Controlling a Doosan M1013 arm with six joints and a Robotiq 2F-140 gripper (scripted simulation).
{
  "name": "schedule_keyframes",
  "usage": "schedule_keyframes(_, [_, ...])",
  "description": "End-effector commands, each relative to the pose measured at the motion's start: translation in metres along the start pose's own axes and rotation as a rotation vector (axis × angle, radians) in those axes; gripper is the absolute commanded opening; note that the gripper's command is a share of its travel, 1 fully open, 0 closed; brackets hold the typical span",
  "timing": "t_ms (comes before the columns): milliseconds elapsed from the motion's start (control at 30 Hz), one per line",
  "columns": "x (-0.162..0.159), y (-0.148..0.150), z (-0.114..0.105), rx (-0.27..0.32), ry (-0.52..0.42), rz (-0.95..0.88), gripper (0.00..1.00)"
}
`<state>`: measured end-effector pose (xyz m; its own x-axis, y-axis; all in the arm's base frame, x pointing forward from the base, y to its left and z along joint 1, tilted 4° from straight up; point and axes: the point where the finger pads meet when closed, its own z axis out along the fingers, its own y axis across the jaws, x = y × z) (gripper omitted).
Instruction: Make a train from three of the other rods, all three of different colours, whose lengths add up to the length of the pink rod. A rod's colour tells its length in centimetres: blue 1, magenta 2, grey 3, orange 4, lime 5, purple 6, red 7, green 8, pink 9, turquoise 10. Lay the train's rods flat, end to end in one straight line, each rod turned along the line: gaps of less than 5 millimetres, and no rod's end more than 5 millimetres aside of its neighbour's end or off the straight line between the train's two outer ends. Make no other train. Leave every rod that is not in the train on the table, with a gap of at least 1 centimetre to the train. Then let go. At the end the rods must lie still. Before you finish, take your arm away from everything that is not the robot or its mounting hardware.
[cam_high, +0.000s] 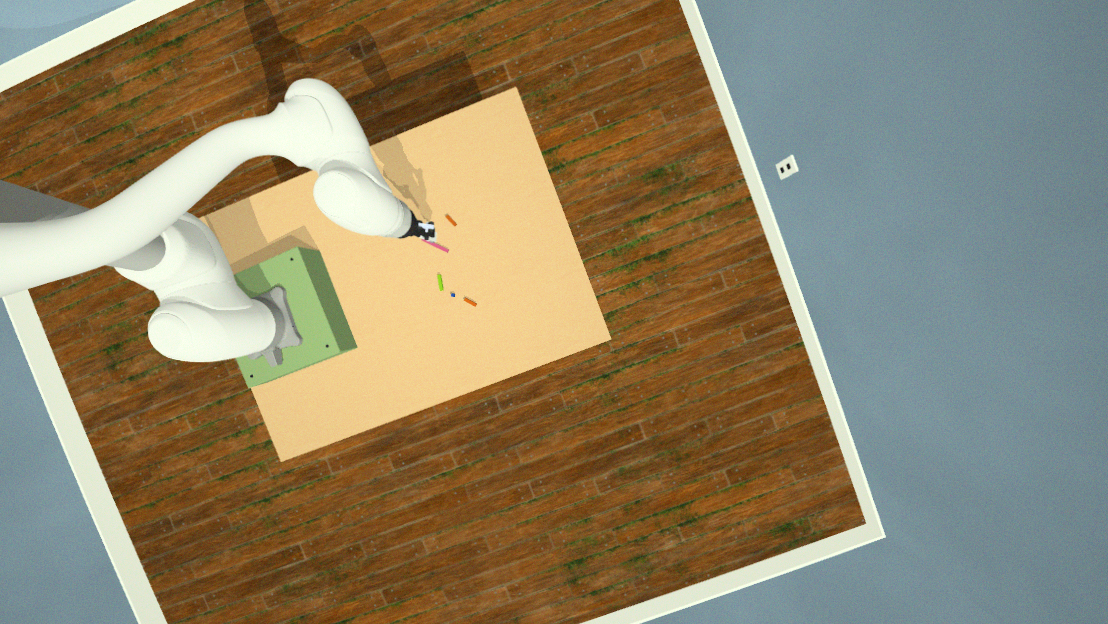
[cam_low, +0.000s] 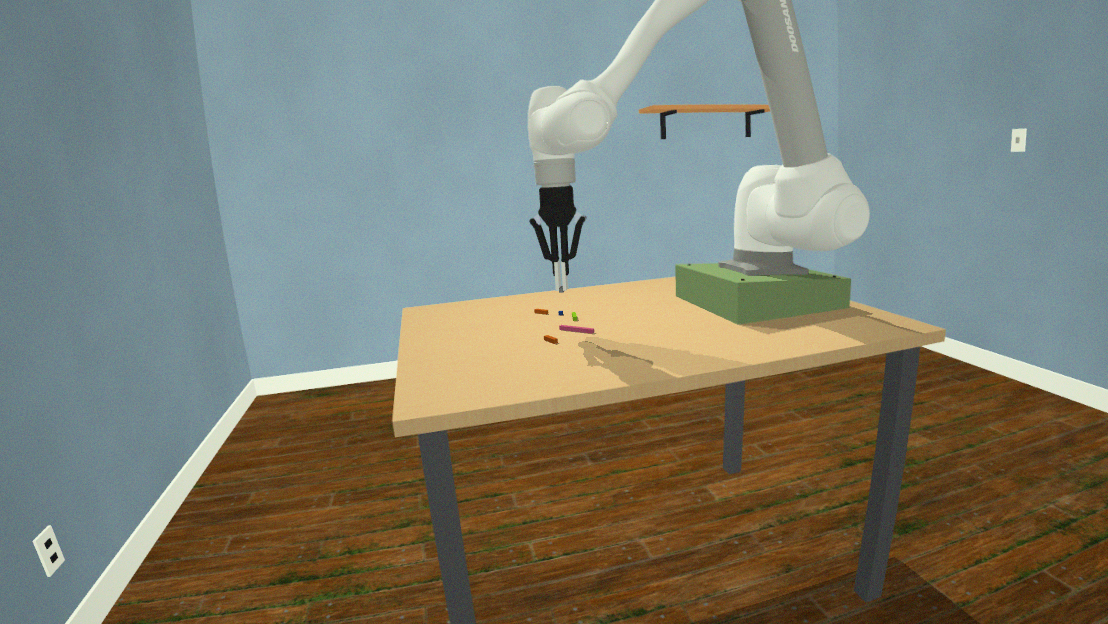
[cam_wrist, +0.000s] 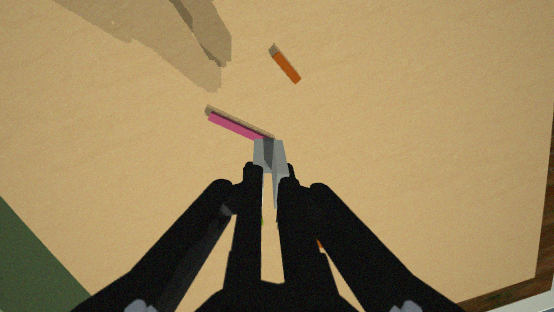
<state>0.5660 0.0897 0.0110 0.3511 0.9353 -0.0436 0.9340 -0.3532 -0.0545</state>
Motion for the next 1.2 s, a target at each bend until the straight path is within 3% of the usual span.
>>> schedule_keyframes(0, [-0.04, 0.013, 0.001, 0.001, -0.004, 0.024, 0.03])
schedule_keyframes(400, [-0.141, 0.036, 0.002, 0.002, -0.005, 0.11, 0.03])
schedule_keyframes(1167, [-0.141, 0.036, 0.011, 0.002, -0.005, 0.111, 0.03])
